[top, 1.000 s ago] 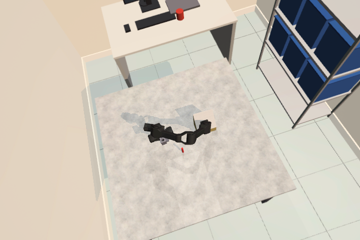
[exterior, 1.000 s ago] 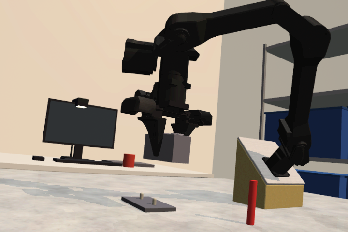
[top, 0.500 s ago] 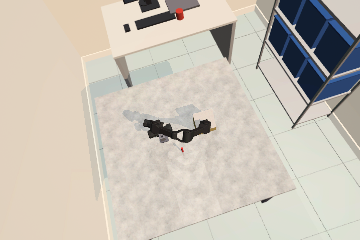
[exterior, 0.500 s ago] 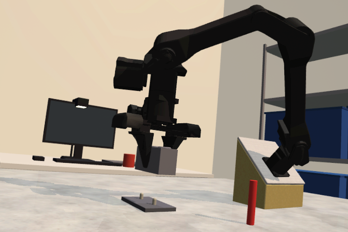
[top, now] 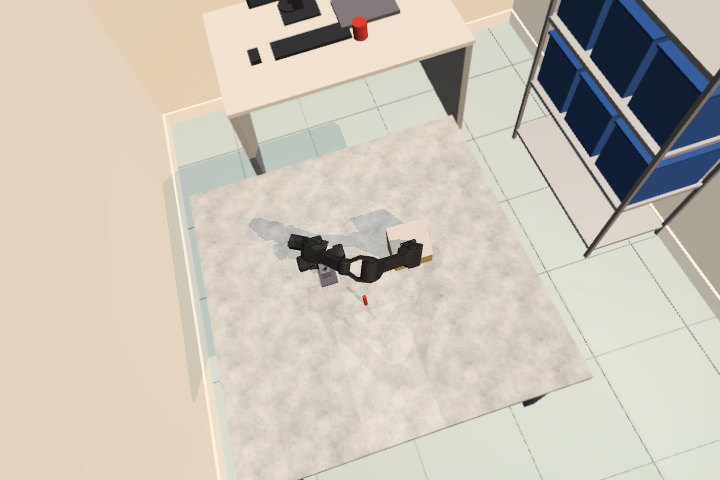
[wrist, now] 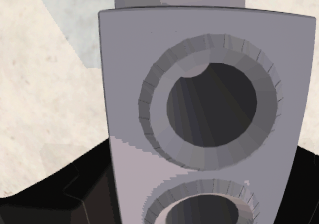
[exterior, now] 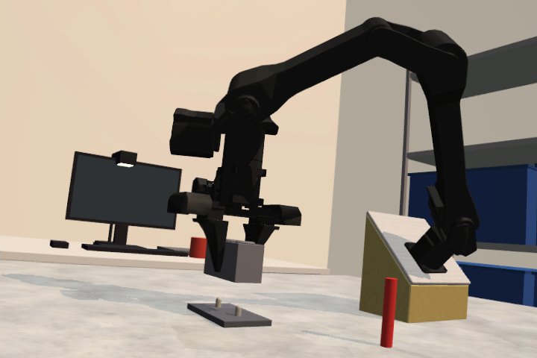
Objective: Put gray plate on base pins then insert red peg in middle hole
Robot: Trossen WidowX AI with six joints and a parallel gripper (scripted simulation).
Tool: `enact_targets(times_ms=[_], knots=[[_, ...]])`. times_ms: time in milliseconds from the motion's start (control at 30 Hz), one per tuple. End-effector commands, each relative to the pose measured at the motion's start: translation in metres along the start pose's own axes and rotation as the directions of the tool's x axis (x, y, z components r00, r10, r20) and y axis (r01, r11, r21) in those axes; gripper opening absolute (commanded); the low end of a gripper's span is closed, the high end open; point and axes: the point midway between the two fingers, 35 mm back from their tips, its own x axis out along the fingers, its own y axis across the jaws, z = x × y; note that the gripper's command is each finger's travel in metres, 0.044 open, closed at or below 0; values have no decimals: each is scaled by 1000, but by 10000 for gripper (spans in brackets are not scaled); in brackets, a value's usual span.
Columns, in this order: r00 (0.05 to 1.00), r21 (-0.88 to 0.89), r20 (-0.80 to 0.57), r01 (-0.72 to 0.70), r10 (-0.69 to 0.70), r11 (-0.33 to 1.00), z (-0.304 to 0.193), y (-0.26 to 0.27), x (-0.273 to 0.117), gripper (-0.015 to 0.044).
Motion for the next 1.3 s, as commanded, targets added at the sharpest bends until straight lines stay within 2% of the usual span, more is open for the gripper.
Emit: enact_targets(times_ms=[0, 500, 1267], knots=[[1000, 6, 3, 1, -1, 1000, 1, 0, 1, 0], [1000, 6, 3, 1, -1, 1000, 2, -1, 3, 0], [1000, 6, 1, 1, -1, 1000, 2, -1, 37, 0]])
